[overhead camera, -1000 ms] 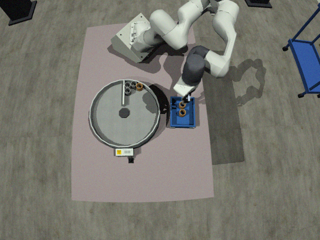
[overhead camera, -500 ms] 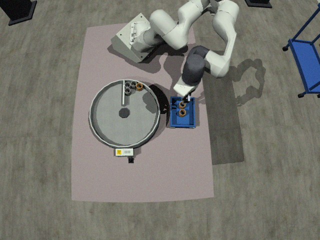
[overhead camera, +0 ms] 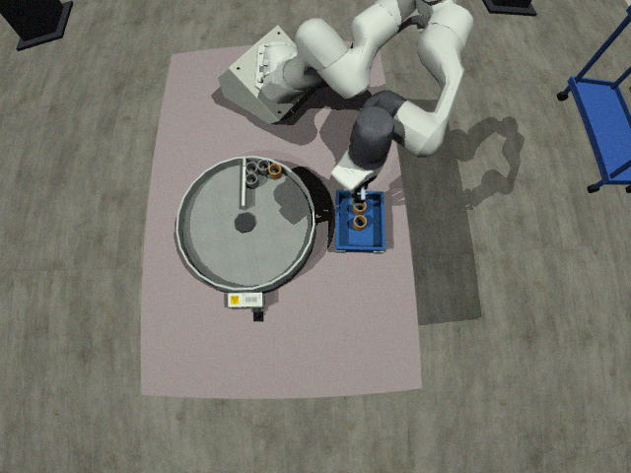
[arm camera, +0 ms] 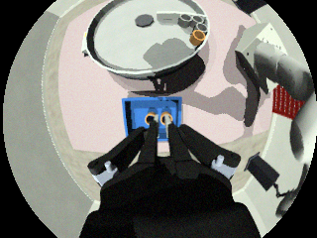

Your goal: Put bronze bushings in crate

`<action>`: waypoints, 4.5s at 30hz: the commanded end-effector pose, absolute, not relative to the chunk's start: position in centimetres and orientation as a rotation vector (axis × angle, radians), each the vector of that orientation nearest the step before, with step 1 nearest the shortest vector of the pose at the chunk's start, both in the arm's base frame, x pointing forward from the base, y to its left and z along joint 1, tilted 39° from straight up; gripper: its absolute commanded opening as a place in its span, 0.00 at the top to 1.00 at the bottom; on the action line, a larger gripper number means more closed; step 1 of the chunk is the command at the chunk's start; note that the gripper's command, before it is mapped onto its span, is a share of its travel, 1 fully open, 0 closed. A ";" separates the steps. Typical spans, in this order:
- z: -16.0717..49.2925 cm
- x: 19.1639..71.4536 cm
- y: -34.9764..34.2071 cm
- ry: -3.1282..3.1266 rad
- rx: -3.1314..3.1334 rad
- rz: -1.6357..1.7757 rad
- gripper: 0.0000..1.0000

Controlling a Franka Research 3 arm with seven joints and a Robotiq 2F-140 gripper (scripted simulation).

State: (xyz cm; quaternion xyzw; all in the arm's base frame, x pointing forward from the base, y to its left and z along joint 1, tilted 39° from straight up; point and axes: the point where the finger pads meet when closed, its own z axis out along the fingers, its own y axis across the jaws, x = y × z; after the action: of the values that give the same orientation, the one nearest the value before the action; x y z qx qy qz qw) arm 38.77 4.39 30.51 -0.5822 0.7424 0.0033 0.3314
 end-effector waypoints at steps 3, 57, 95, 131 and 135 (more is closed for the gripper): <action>27.2 37.5 -1.0 1.933 -1.553 -0.017 0.90; 14.8 27.1 -12.4 1.916 -1.554 -0.004 0.90; 14.5 26.9 -12.6 1.916 -1.554 -0.005 0.90; 14.6 27.0 -12.7 1.916 -1.554 -0.005 0.90; 14.6 27.0 -12.7 1.916 -1.554 -0.005 0.90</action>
State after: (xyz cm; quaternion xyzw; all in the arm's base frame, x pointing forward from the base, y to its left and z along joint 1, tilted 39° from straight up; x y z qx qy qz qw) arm 27.03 -12.53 14.59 -0.5928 0.7335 -0.0002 0.3326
